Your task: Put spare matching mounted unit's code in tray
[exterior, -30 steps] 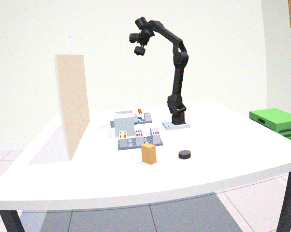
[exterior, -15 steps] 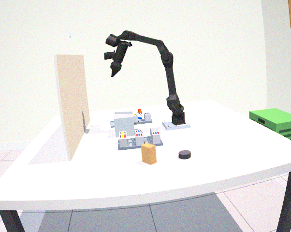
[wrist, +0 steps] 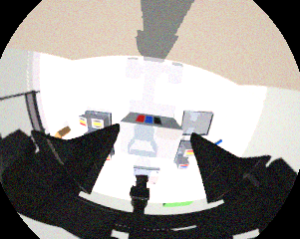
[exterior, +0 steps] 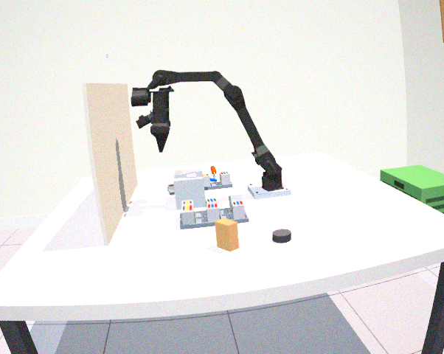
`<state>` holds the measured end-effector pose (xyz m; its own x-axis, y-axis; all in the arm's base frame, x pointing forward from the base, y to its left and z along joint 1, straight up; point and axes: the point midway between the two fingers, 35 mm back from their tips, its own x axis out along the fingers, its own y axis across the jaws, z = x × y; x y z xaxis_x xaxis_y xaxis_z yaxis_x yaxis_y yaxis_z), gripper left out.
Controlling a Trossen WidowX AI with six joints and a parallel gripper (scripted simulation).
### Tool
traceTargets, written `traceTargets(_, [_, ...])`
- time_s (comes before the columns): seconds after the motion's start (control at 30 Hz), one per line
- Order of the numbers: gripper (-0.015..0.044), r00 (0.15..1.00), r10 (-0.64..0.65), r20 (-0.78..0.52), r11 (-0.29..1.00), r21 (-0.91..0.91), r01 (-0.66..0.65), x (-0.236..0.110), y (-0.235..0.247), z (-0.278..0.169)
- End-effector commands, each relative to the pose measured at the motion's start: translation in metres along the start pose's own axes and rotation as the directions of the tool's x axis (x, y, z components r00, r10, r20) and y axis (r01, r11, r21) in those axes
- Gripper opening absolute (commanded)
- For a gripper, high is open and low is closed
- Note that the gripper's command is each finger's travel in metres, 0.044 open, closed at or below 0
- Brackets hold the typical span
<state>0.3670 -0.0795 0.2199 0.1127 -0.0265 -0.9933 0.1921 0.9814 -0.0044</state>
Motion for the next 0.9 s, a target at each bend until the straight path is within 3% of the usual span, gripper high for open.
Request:
traceTargets(0.0, [0.0440, 1.000, 0.006, -0.010, 1.000, 0.019, -0.006, 0.006, -0.001, 0.001])
traceTargets(0.17, [0.0440, 0.996, 0.008, -0.083, 1.000, 0.019, -0.006, 0.055, 0.000, -0.001])
traceTargets(0.7, [0.0440, 0.996, 0.007, -0.083, 0.999, 0.033, -0.005, 0.054, -0.003, -0.003])
traceTargets(0.87, [0.0440, 0.996, 0.000, -0.087, 0.917, 0.398, 0.034, 0.043, -0.072, -0.048])
